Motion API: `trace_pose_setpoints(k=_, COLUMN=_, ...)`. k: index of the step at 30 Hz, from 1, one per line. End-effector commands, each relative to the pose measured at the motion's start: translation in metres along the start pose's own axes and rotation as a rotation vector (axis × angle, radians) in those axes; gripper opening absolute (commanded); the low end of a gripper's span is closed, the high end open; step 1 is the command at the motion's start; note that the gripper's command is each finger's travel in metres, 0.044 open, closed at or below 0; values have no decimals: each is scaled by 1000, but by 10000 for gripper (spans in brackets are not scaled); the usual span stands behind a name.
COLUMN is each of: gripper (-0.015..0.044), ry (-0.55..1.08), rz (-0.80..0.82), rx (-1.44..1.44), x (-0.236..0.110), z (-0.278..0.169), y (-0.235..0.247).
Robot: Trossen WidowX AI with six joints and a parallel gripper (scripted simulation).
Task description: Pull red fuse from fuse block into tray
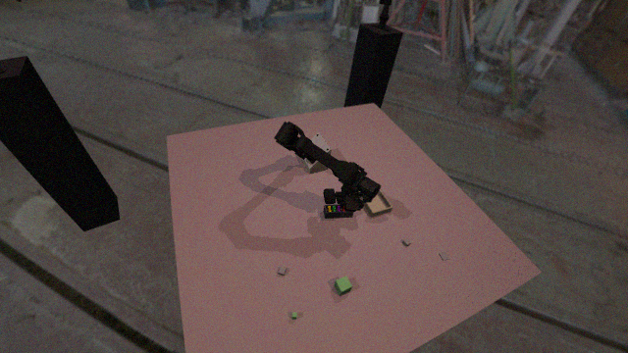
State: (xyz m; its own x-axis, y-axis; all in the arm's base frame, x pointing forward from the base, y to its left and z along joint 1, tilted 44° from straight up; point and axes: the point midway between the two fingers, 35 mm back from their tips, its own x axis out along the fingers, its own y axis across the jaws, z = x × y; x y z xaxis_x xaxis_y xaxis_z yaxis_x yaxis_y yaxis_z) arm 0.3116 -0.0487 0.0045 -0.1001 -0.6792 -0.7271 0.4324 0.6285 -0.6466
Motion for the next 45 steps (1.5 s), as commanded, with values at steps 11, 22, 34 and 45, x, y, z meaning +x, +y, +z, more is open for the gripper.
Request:
trace_pose_setpoints(k=11, gripper=74, ry=3, rz=-10, rx=-7, x=5, z=-2, y=-2)
trace_pose_setpoints(k=22, gripper=21, ry=5, rz=-4, rx=-2, x=4, z=-2, y=-1)
trace_pose_setpoints(k=34, gripper=0, ry=5, rz=-4, rx=-3, x=2, z=-1, y=-1)
trace_pose_setpoints(k=45, gripper=0, ry=5, rz=-4, rx=-3, x=-4, z=-1, y=0)
